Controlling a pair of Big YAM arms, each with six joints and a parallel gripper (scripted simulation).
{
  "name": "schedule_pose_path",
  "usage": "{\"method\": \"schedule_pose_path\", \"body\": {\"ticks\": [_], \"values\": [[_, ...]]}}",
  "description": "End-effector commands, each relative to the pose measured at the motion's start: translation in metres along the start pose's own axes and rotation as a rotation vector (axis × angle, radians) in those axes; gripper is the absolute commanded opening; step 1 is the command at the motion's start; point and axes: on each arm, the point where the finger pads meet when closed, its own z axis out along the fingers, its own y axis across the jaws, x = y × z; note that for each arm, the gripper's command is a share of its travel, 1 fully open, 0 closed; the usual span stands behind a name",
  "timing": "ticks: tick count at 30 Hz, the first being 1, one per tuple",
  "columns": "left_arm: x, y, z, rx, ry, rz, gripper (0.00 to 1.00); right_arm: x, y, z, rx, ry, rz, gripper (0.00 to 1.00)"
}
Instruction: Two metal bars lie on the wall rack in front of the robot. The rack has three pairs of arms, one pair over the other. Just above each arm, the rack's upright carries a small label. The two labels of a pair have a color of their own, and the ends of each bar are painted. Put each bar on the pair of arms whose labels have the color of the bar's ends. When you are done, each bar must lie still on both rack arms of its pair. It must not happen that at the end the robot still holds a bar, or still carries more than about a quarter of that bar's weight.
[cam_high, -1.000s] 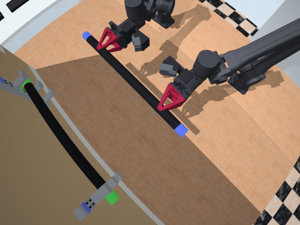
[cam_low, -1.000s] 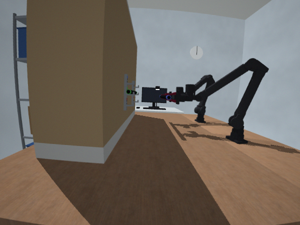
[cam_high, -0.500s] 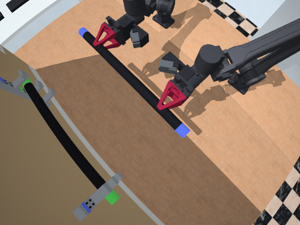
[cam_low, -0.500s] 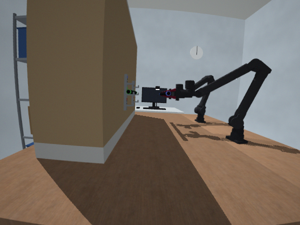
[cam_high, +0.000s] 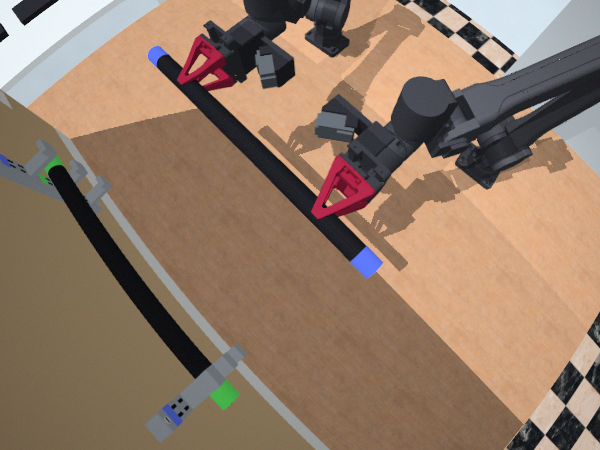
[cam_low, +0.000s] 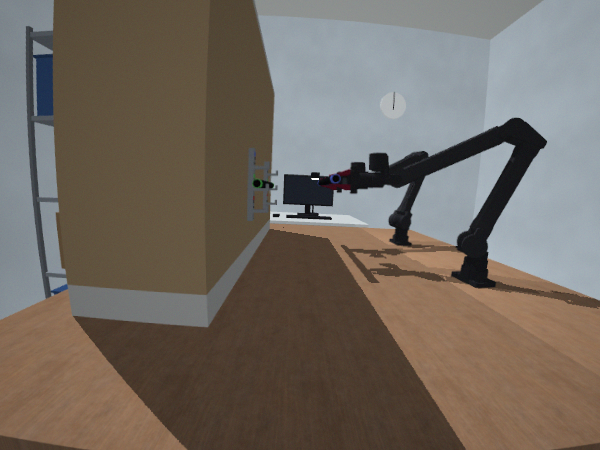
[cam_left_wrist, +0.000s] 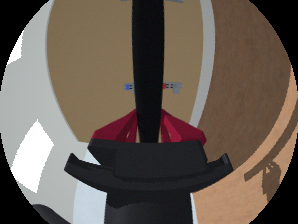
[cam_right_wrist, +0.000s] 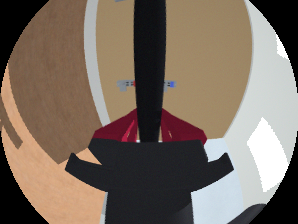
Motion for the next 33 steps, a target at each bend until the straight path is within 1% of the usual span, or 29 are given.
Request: {"method": "schedule_pose_path", "body": {"ticks": [1,33], "values": [[0.007,0.064,0.009,-0.088,0.021,-0.025,0.0,0.007,-0.068,0.008,0.099,0.018,0.03,0.0],[0.006,0.12,0.004,-0.088,0.021,-0.025,0.0,0.008,-0.126,0.003,0.099,0.018,0.03,0.0]]}}
